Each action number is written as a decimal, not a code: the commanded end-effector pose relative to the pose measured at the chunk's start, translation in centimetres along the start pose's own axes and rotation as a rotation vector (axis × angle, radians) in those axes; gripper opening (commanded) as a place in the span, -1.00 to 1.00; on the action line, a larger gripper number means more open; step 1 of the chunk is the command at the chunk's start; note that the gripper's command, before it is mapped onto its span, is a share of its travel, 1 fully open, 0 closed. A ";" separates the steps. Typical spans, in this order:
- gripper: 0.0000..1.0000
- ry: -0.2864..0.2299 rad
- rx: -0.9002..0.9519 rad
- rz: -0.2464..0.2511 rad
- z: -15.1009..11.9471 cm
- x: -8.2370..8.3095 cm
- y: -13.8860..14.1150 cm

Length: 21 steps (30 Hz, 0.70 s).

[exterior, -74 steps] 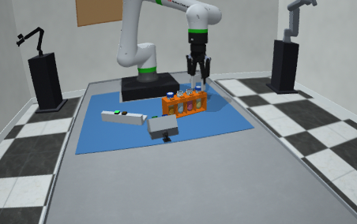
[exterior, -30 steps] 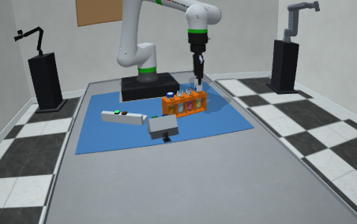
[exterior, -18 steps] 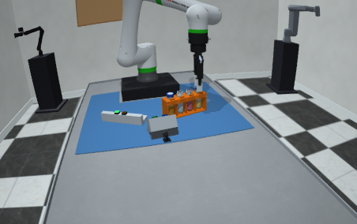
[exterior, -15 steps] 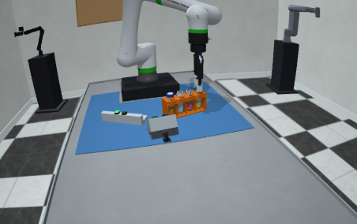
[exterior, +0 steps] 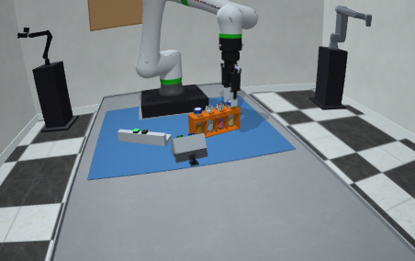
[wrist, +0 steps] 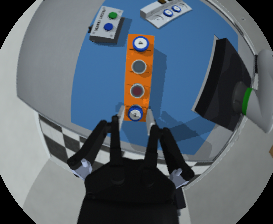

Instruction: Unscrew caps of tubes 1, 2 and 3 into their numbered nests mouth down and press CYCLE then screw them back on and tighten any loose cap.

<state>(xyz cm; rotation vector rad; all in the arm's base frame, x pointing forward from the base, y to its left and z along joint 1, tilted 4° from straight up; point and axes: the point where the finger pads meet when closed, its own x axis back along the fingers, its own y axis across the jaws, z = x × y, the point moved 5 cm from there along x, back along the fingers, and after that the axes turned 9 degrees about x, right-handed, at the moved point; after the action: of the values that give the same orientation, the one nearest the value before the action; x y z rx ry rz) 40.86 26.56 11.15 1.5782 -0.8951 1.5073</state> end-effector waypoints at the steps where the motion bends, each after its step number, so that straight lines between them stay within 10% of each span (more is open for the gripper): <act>1: -0.31 -0.007 0.192 -0.002 0.0 0.0 0.0; 14: -0.31 -0.007 0.458 -0.001 0.0 0.0 0.0; 15: -1.00 -0.007 0.458 -0.001 0.0 0.0 0.0; 21: -1.00 -0.007 0.458 -0.001 0.0 0.0 0.0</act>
<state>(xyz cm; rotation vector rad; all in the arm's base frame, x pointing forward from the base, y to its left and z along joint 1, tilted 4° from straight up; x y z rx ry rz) 40.89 26.54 11.17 1.9011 -0.5743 1.7948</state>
